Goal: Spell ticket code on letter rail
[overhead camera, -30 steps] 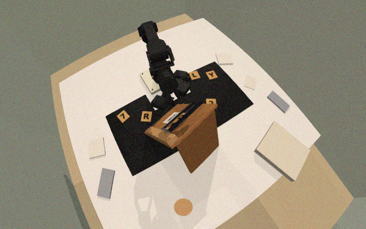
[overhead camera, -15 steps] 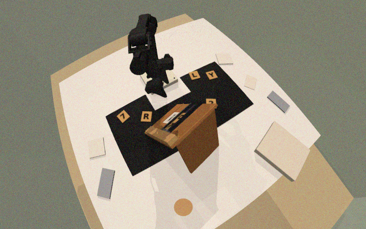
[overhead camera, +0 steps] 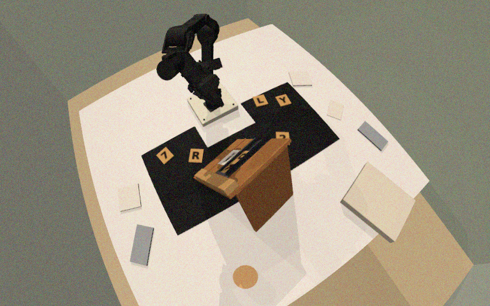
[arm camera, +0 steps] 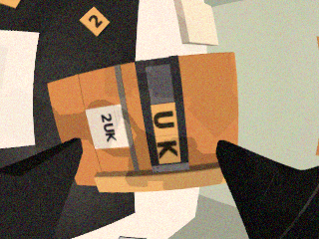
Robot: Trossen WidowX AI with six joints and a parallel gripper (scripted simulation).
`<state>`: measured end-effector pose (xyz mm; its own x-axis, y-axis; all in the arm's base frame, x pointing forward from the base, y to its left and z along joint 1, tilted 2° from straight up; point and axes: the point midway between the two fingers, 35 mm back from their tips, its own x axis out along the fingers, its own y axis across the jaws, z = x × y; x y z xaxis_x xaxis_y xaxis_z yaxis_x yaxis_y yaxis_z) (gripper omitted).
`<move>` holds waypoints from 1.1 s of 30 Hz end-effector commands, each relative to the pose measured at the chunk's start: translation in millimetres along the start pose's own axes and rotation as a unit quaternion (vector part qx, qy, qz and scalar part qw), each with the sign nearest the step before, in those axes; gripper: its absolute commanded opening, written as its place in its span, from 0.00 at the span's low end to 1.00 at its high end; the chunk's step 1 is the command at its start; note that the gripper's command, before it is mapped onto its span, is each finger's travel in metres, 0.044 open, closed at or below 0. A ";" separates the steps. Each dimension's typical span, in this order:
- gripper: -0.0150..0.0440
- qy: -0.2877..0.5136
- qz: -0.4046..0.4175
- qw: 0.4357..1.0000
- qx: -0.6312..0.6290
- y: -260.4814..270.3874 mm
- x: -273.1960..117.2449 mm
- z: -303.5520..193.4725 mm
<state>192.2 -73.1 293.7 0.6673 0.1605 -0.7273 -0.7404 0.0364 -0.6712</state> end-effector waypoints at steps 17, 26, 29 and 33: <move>0.87 -0.025 -0.002 0.996 -0.081 4.9 8.6 6.7; 0.83 -0.107 0.142 0.971 -0.162 -2.7 103.2 30.6; 0.83 -0.119 0.188 0.955 -0.196 0.4 136.4 49.8; 0.83 -0.124 0.245 0.929 -0.248 10.9 179.2 82.2</move>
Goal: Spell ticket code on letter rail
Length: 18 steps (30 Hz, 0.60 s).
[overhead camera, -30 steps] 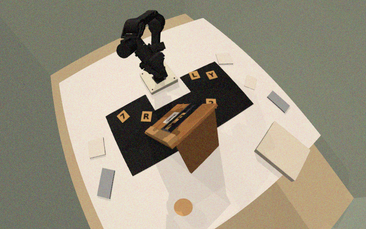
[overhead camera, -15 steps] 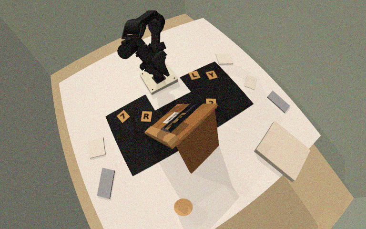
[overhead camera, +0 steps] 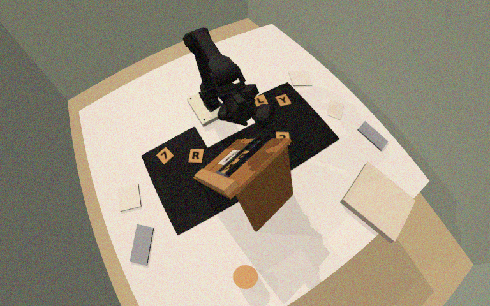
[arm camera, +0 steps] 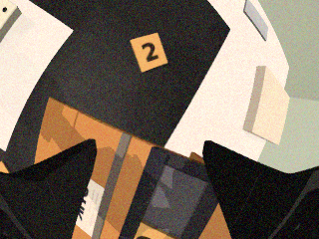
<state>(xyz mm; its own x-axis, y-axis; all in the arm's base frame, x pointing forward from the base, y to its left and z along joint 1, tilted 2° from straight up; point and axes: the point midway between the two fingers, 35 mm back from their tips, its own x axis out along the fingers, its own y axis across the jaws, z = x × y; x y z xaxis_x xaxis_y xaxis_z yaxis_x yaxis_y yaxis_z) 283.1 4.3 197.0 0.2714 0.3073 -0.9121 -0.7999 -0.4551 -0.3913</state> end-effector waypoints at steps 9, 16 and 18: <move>0.83 0.036 0.197 0.965 -0.170 -32.2 158.1 73.5; 0.83 0.042 0.206 0.961 -0.182 -34.7 168.3 81.3; 0.83 0.042 0.206 0.961 -0.182 -34.7 168.3 81.3</move>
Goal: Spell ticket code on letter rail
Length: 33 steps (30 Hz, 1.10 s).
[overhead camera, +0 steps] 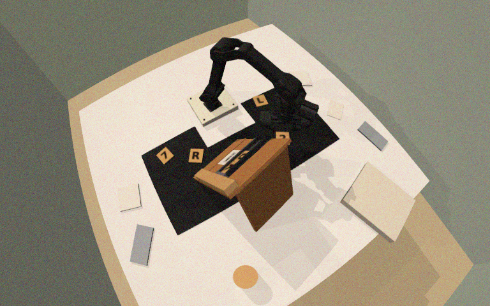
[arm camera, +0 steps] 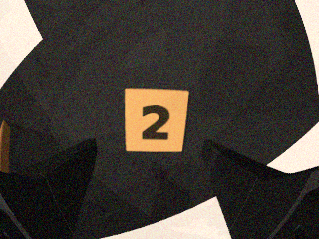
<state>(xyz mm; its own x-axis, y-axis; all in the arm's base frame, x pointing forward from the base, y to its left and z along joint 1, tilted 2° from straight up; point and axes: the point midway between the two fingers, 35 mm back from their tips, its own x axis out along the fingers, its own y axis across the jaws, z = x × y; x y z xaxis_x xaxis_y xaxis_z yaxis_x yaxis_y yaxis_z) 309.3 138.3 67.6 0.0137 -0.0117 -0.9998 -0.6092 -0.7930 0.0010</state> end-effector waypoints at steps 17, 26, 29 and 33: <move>0.83 0.008 0.000 1.000 0.003 -6.2 33.8 -1.8; 0.83 0.008 0.000 1.000 0.003 -6.1 33.8 -2.1; 0.83 0.008 0.000 1.000 0.003 -6.1 33.8 -2.1; 0.83 0.008 0.000 1.000 0.003 -6.1 33.8 -2.1</move>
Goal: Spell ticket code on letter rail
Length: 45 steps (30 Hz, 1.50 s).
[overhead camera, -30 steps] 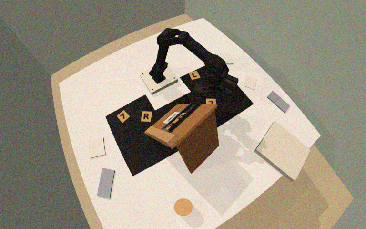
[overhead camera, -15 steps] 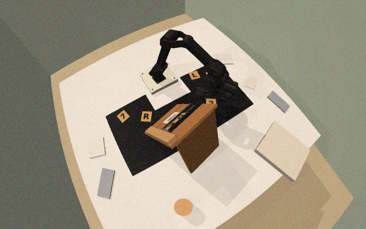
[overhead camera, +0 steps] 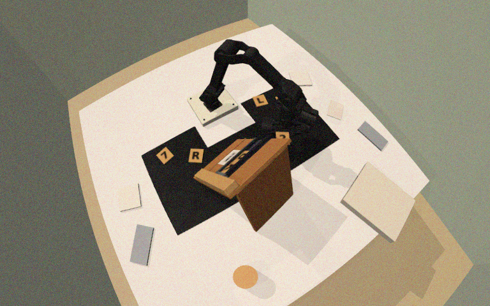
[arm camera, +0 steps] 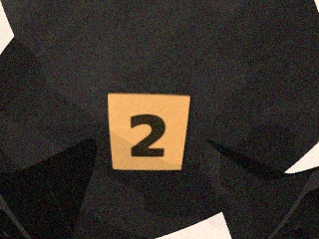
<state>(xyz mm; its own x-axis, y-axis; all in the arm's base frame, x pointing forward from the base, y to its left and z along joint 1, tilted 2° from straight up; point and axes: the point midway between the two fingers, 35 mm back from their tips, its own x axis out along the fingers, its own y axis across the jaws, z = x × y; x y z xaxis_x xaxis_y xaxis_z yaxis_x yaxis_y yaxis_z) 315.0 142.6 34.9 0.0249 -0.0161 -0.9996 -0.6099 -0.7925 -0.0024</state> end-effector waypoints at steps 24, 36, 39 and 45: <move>0.83 0.003 0.002 1.000 0.002 1.0 18.4 -0.9; 0.83 0.003 0.002 1.000 0.002 1.1 20.5 -0.9; 0.83 0.003 0.002 1.000 0.002 1.1 20.5 -0.9; 0.83 0.003 0.002 1.000 0.002 1.1 20.5 -0.9</move>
<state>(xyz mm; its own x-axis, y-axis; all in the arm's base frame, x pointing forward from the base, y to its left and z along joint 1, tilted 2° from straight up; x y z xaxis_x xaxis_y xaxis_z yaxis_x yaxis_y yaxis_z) 315.4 142.0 15.3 0.0246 -0.0163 -0.9996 -0.6105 -0.7920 -0.0021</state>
